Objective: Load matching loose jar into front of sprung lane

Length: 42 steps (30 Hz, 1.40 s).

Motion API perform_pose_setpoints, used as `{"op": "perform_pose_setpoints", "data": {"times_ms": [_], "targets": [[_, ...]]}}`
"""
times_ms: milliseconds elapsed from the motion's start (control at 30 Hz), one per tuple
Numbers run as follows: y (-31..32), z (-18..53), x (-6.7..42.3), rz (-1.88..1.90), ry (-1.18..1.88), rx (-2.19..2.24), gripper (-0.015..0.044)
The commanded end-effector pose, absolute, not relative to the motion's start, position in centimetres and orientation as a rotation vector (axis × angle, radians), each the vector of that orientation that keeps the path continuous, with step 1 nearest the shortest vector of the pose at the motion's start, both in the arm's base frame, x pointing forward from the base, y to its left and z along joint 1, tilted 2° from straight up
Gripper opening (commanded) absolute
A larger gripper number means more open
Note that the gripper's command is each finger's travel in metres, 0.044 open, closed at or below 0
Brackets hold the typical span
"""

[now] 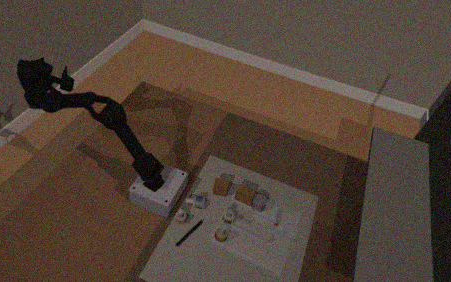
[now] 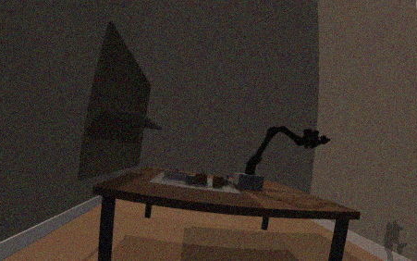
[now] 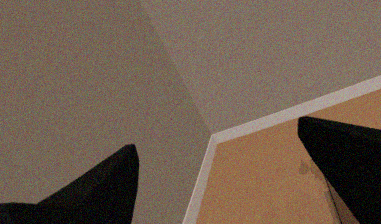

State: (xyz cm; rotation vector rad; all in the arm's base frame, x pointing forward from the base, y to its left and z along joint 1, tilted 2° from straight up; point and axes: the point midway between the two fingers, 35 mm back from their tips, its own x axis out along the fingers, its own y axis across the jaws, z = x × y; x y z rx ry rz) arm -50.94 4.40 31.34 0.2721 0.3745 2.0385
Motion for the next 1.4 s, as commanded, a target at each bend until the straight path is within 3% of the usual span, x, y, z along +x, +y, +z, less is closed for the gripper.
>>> {"op": "perform_pose_setpoints", "data": {"times_ms": [0,300,633,1033,1367], "targets": [[4.1,31.3,-51.0,2.047,0.372,0.268,0.0426],[-10.9,29.9,-49.5,2.477,0.210,0.042,0.0440],[-25.8,28.0,-41.9,2.915,-0.062,-0.172,0.0440],[-39.0,23.5,-25.1,3.440,-0.657,-0.445,0.0440],[-41.7,19.1,-7.8,3.707,-1.443,-0.604,0.0440]]}}
